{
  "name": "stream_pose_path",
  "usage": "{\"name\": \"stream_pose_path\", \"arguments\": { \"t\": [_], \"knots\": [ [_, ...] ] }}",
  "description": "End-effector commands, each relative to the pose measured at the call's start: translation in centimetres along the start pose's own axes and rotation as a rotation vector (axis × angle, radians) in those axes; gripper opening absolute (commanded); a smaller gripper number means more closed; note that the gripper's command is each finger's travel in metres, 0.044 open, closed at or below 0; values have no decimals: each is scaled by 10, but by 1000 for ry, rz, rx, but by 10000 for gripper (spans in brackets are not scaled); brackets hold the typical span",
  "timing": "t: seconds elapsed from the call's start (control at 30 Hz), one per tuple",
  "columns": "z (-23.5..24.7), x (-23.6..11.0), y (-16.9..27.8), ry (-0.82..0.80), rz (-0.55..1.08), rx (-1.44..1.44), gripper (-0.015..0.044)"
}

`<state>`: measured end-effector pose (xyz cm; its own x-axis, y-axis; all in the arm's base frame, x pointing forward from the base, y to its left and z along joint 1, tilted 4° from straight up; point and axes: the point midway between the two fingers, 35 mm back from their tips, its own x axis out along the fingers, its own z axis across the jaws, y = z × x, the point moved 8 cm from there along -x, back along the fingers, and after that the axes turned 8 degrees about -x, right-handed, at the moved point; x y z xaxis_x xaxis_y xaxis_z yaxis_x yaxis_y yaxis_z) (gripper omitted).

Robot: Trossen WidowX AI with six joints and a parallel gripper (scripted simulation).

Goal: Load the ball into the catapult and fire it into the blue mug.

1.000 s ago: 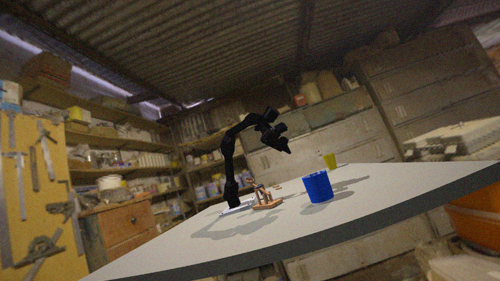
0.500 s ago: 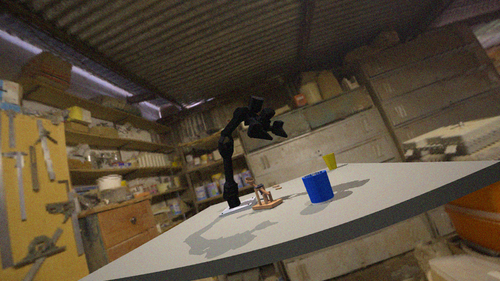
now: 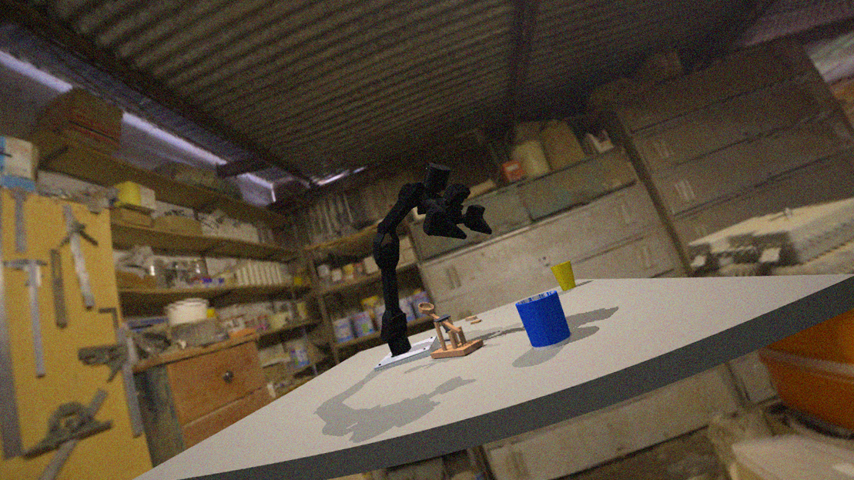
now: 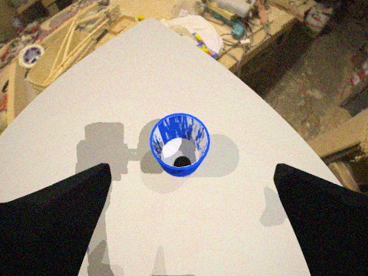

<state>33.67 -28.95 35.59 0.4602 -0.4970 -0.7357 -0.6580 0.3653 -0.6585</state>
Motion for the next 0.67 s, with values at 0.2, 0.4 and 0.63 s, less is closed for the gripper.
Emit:
{"name": "stream_pose_path", "arguments": {
  "t": [0.2, 0.4, 0.63],
  "knots": [
    [0, 0, 0, 0, 0, 0, 440],
    [0, 0, 0, 0, 0, 0, 440],
    [0, 0, 0, 0, 0, 0, 440]
  ]
}}
